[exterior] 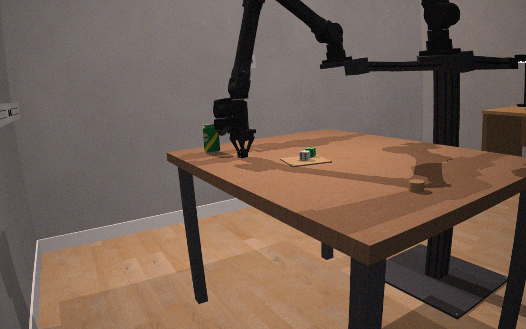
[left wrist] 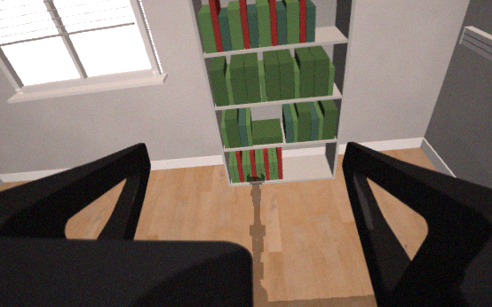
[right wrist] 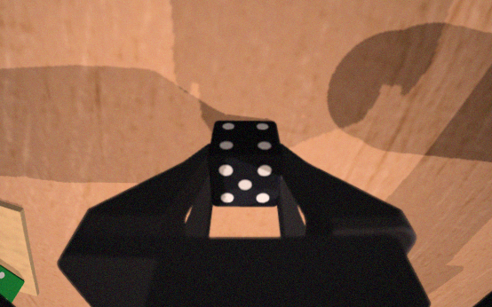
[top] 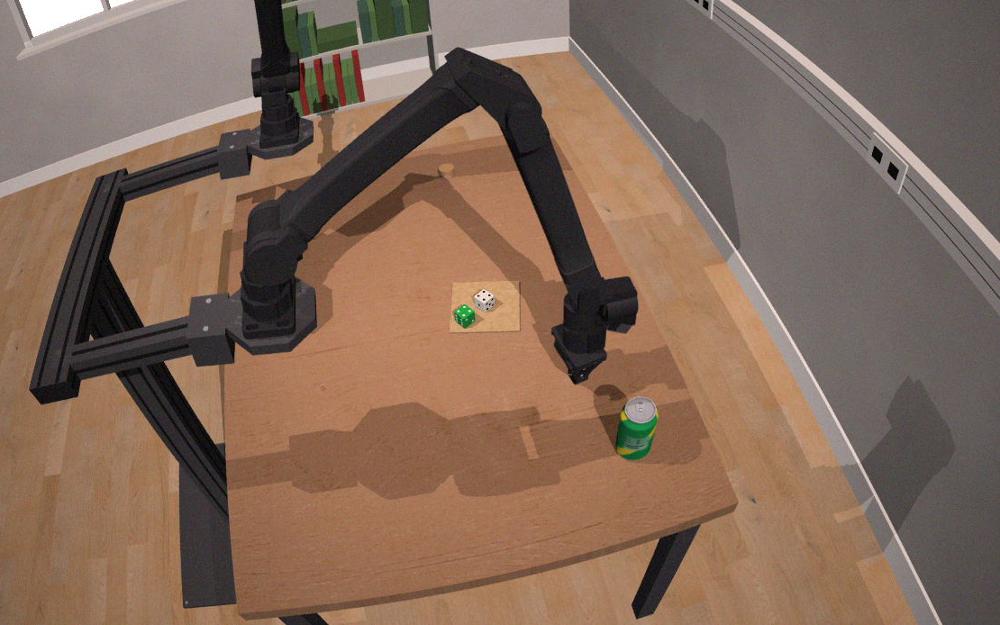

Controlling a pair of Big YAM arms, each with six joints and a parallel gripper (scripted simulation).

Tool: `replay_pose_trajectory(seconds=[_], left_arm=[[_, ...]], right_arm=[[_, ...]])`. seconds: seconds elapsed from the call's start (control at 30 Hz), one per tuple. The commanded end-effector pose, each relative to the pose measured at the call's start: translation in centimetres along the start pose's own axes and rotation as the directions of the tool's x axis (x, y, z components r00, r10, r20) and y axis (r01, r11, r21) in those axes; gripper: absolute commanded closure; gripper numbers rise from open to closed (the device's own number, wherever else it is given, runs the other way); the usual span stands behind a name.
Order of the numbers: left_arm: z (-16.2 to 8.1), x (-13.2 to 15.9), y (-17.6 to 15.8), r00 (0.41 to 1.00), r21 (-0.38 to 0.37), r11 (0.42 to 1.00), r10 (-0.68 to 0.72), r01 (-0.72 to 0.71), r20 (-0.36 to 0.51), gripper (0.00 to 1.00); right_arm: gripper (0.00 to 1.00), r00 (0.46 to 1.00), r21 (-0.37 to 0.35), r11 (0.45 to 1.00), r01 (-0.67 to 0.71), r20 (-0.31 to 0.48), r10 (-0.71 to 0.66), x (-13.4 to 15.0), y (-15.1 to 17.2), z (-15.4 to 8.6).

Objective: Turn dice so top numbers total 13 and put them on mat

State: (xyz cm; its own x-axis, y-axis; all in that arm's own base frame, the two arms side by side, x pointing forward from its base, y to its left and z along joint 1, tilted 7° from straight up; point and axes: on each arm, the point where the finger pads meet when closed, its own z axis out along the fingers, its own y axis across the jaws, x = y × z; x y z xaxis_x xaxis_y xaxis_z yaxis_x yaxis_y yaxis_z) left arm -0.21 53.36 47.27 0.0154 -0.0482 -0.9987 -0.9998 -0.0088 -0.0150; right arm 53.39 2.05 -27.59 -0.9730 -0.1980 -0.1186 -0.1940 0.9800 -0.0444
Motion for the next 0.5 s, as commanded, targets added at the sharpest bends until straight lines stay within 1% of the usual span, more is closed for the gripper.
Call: replay_pose_trajectory(seconds=[0.0, 0.47], left_arm=[[0.23, -3.79, 0.21, 0.998, -0.002, 1.0, 0.015, -0.015, 0.067, 0.0], [0.23, -3.79, 0.21, 0.998, -0.002, 1.0, 0.015, -0.015, 0.067, 0.0]], right_arm=[[0.74, 1.0, 0.002, 1.0, 0.001, 0.015, -0.001, -0.67, -0.47, 0.85], [0.74, 1.0, 0.001, 1.0, 0.001, 0.008, -0.001, -0.34, -0.41, 0.84]])
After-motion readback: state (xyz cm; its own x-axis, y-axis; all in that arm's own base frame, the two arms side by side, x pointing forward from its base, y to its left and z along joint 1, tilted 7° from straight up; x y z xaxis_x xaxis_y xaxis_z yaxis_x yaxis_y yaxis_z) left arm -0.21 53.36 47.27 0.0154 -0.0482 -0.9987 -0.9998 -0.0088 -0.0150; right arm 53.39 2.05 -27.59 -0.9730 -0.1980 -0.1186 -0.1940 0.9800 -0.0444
